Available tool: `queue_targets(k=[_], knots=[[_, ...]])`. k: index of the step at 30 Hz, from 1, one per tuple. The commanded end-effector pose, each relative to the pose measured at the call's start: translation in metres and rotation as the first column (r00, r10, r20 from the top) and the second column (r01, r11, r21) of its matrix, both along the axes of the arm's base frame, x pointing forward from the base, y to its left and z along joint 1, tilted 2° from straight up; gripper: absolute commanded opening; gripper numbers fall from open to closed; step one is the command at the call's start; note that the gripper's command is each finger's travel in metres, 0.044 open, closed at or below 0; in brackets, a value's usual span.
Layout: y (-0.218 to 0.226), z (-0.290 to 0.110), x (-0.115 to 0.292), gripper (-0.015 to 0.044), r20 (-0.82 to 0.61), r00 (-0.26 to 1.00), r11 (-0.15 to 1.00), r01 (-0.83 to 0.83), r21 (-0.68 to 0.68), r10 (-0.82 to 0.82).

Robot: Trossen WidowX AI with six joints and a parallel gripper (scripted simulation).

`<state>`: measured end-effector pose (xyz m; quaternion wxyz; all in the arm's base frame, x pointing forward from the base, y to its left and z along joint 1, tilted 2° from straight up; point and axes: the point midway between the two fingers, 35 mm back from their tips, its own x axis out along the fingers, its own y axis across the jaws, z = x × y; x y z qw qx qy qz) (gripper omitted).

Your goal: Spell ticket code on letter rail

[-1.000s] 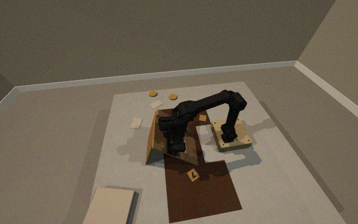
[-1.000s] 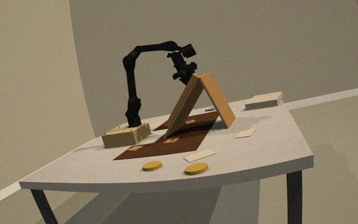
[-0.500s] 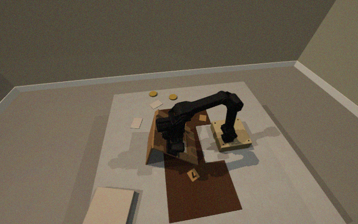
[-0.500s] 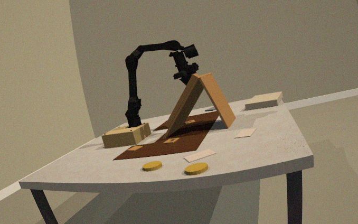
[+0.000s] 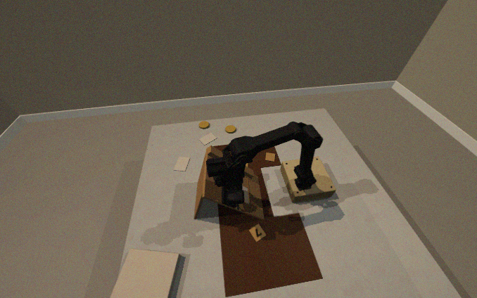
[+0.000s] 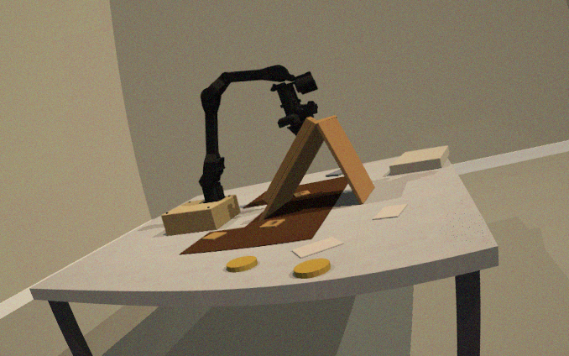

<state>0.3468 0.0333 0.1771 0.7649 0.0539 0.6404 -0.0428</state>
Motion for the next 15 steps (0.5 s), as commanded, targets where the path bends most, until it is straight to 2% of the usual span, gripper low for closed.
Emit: queue_targets(k=[1, 15], knots=[[0.0011, -0.0016, 0.0024, 0.0, 0.0, 1.0, 1.0, -0.004, 0.006, 0.004], [0.001, -0.0055, 0.0081, 0.0, 0.0, 1.0, 1.0, -0.004, 0.006, 0.004]])
